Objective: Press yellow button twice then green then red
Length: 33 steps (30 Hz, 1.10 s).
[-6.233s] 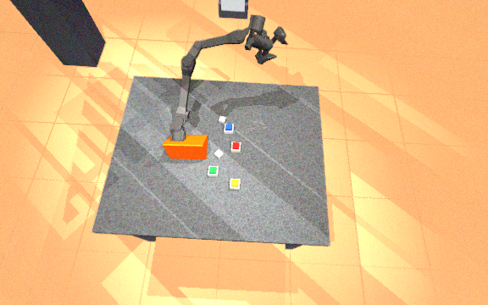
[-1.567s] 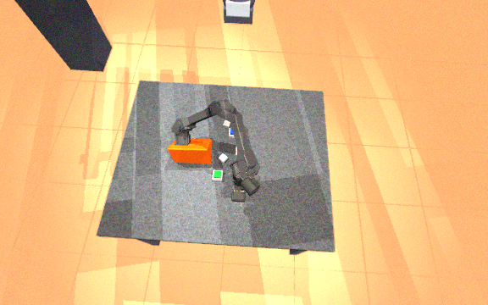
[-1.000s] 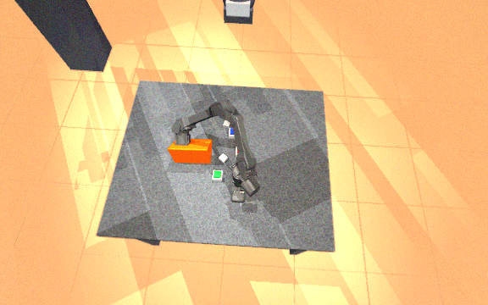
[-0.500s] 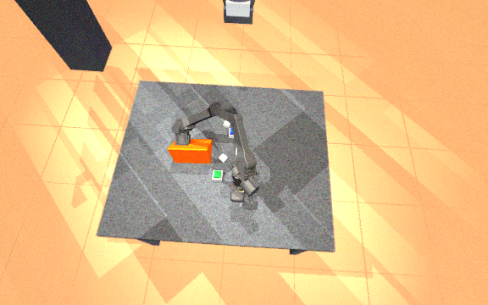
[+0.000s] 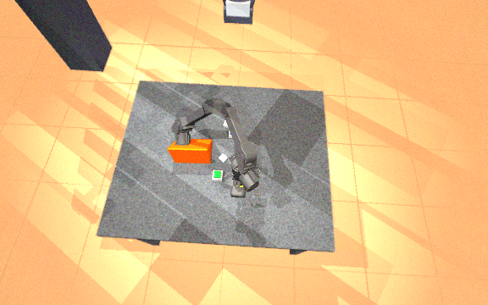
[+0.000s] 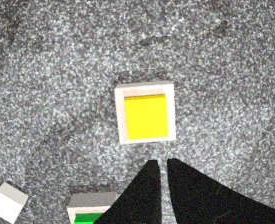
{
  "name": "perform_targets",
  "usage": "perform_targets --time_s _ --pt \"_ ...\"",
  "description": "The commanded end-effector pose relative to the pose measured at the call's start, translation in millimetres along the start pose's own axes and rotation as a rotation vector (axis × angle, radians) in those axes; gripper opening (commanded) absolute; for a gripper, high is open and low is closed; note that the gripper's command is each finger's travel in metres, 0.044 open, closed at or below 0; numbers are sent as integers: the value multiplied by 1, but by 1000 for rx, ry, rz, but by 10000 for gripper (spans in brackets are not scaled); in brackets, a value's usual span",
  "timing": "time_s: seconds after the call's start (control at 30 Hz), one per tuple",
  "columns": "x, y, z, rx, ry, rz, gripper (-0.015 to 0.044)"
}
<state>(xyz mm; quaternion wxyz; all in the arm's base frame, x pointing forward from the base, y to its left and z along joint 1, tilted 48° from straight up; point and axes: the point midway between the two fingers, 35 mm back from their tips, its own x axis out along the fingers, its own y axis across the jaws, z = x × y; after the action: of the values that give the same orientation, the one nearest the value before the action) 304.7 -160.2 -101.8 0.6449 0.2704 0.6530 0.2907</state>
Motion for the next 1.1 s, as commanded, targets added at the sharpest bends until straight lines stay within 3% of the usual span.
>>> perform_targets --time_s 0.0,0.47,0.67,0.83,1.07 --pt "-5 3 -2 -5 14 3 20" --pt "-6 59 -114 1 20 5 20" --pt "-3 60 -115 1 20 5 20" --pt "54 61 -116 0 19 7 20" --pt "57 61 -116 0 19 7 20"
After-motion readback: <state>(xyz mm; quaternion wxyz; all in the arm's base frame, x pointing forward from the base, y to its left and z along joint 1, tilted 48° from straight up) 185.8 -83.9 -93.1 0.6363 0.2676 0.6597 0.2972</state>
